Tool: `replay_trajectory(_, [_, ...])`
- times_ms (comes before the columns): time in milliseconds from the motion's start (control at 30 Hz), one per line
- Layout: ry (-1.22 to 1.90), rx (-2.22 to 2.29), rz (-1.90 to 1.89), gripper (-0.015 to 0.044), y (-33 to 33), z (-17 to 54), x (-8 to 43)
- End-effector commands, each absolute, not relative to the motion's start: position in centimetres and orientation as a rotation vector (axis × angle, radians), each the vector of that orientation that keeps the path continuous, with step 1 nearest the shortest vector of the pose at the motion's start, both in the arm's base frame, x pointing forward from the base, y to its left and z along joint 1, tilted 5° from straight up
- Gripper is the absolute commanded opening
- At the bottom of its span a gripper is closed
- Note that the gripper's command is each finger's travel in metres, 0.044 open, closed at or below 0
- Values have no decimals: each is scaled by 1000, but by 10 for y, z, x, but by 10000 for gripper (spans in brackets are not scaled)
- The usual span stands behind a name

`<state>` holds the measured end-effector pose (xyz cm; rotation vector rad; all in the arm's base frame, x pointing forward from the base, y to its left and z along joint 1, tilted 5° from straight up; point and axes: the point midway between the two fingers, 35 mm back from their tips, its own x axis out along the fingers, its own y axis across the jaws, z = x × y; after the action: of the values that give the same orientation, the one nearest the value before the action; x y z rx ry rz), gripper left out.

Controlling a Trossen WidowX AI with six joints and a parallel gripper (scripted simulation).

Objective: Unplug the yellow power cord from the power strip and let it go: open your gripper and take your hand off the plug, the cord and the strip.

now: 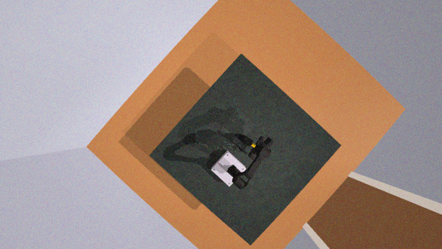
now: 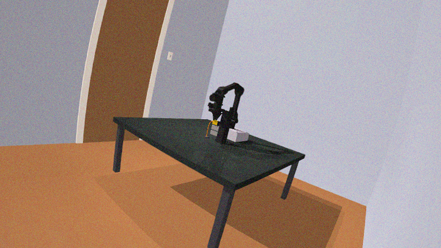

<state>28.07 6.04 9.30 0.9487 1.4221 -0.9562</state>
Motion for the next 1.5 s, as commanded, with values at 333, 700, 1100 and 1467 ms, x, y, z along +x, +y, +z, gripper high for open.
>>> replay_trajectory(333, [1418,957,-954,160,62,83,279])
replay_trajectory(700, [1416,953,-952,8,61,85,280])
replay_trajectory(1100, [1415,953,-952,0,50,85,286])
replay_trajectory(1467, [1414,953,-953,0,33,84,292])
